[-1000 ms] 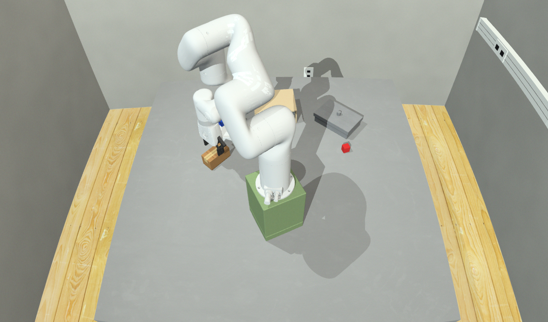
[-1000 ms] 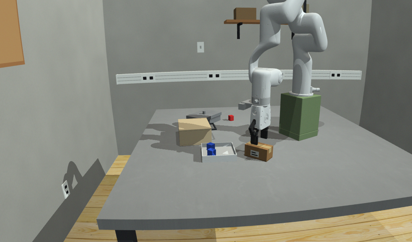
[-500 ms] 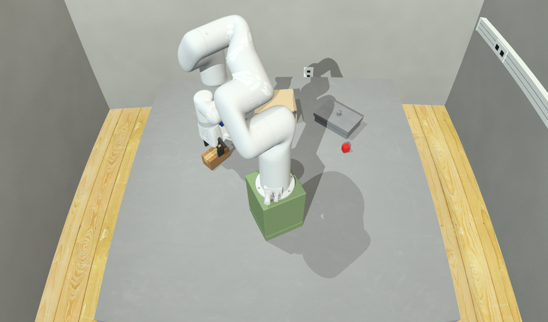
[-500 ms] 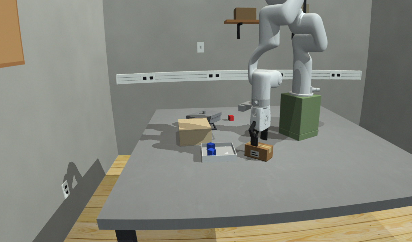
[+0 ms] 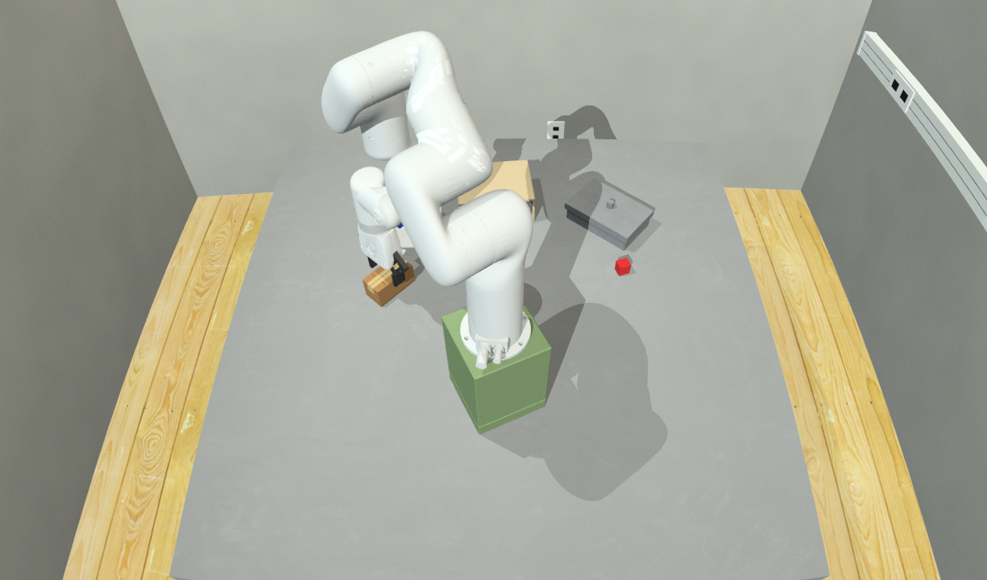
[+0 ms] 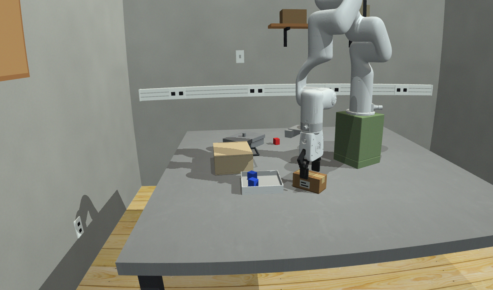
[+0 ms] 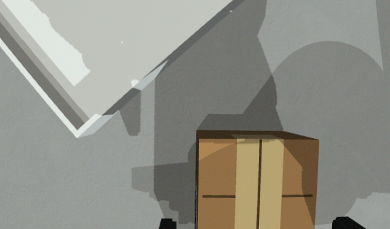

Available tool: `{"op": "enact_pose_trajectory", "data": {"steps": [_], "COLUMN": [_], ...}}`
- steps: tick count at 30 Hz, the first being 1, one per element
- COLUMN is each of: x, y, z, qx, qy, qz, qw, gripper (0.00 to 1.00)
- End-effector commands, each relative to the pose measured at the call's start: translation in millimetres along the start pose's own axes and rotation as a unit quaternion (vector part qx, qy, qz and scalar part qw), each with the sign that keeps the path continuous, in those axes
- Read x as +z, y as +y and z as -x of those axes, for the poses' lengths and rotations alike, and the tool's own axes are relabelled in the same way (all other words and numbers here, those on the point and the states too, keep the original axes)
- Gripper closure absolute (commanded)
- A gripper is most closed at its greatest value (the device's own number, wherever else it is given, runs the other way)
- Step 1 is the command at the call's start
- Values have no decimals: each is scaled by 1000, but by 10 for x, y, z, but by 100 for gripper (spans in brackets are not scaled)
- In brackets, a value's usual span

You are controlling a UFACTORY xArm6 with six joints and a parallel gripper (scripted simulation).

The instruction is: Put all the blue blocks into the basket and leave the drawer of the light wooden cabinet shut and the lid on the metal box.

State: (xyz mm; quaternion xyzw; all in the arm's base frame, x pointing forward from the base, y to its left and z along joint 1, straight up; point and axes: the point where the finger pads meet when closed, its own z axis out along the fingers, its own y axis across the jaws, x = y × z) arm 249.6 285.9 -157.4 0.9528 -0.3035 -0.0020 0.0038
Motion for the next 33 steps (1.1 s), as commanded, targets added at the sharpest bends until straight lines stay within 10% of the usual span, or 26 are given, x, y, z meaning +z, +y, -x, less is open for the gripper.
{"op": "enact_pose_trajectory", "data": {"steps": [1, 33], "x": [58, 290], "y": [-15, -16], "z": [-2, -4], "qx": [0, 0], "qy": [4, 4], "qz": [-3, -3], "qw": [1000, 1000], "gripper": [10, 10]}}
